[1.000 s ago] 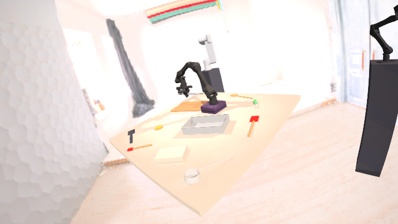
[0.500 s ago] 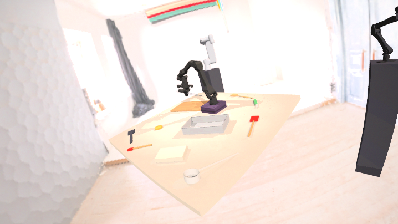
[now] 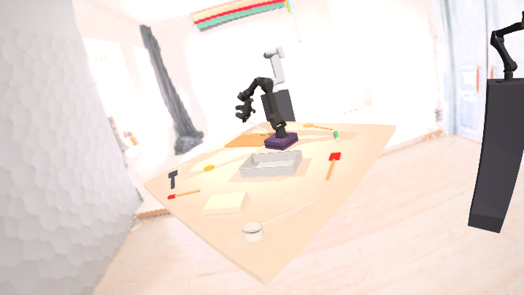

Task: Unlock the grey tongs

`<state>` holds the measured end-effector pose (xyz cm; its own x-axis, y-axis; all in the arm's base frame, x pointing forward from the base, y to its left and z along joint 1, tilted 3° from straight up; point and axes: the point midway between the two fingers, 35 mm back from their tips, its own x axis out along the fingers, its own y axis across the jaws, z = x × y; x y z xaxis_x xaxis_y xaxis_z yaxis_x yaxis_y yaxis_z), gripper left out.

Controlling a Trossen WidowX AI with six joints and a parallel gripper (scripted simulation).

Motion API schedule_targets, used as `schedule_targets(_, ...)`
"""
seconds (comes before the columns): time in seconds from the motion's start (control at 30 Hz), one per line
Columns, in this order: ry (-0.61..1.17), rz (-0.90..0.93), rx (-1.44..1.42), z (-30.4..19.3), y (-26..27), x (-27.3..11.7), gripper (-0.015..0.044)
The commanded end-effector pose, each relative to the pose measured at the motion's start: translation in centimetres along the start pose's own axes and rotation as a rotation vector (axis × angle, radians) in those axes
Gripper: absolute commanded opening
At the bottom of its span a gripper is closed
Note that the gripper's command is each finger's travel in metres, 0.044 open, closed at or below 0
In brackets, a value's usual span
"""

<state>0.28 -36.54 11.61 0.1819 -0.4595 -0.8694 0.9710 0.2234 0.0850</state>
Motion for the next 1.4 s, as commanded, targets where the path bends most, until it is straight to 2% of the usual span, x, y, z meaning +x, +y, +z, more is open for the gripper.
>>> schedule_targets(0.0,-0.104,0.005,0.006,0.5,-0.1,-1.0,-0.0150)
schedule_targets(0.87,-0.677,0.016,-0.075,0.3,0.8,-7.8,-0.0150)
schedule_targets(1.37,-0.691,0.016,-0.080,0.3,0.8,-8.0,-0.0150)
